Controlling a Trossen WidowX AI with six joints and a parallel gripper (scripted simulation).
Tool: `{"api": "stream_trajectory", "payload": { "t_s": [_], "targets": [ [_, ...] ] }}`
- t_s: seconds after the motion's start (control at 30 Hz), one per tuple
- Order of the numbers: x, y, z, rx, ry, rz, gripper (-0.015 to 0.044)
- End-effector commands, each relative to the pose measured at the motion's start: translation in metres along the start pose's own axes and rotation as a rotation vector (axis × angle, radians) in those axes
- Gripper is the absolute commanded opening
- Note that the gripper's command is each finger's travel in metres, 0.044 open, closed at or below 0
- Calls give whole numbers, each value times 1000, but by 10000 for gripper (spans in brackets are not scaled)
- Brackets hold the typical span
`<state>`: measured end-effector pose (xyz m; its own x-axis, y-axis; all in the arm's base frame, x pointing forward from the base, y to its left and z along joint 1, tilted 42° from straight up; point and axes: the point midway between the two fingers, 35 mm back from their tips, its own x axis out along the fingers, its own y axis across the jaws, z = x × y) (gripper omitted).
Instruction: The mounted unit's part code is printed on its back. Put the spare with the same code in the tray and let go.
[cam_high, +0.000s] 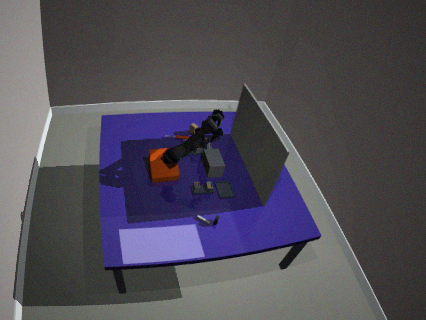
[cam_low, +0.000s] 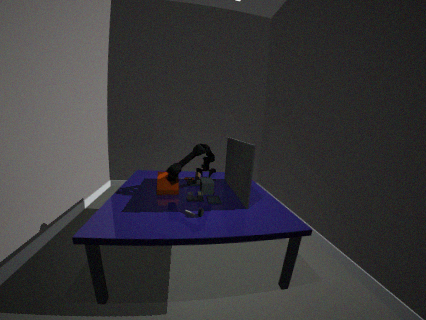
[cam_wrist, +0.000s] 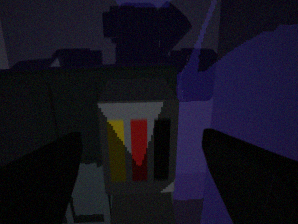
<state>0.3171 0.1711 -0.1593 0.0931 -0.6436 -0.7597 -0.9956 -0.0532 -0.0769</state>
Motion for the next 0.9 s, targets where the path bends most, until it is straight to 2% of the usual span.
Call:
{"api": "stream_trajectory", "payload": {
  "t_s": [0.0, 0.5, 0.67, 0.87],
  "targets": [
    [7, 2, -1, -8, 7, -2, 300],
    [24, 3, -1, -8, 9, -2, 300],
    [23, 2, -1, -1, 4, 2, 169],
    [23, 2, -1, -1, 4, 2, 129]
  ]
}}
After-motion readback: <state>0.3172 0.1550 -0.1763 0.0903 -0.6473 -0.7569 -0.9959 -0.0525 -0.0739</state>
